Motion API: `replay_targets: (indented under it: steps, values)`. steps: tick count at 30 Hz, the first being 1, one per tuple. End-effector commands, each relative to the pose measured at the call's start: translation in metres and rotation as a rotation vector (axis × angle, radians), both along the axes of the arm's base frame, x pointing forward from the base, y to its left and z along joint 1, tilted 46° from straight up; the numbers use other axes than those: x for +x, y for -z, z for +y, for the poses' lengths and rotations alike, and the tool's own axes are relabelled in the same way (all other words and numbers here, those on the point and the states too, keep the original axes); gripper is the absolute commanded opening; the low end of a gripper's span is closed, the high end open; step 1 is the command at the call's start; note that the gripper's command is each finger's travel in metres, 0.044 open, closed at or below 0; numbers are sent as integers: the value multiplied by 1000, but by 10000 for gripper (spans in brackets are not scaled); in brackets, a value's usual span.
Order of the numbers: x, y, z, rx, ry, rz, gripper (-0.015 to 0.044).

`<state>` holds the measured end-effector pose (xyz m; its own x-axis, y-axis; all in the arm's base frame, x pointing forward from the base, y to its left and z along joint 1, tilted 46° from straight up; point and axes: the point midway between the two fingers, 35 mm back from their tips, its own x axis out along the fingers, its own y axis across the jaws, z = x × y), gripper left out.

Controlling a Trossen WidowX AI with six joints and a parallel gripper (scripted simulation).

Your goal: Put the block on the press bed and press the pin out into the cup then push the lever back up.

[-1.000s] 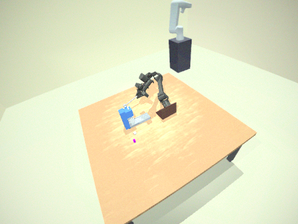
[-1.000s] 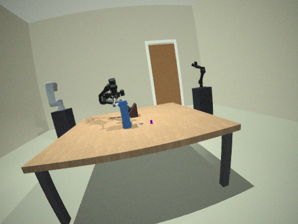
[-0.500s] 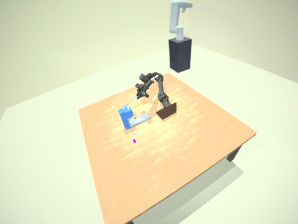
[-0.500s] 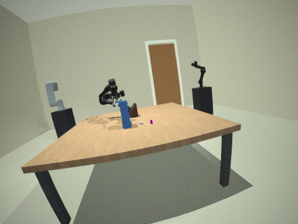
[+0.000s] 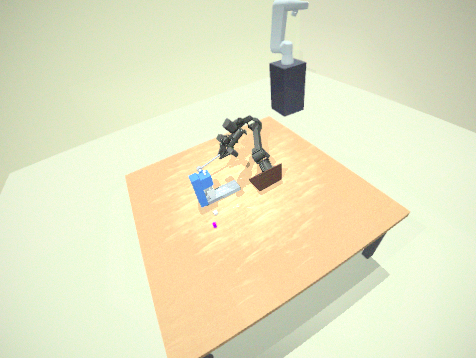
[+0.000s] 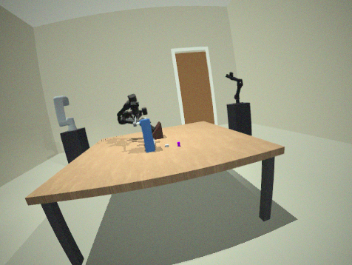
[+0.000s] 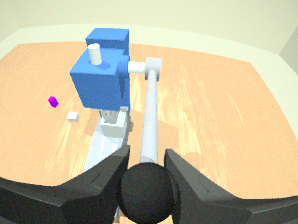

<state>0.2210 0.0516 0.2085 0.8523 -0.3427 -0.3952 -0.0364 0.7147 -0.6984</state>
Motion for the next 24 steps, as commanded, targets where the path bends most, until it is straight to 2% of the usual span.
replay_targets:
  steps: [1, 24]
  values:
    - [-1, 5, -6, -18, 14, 11, 0]
    - [-1, 12, -13, -17, 14, 11, 0]
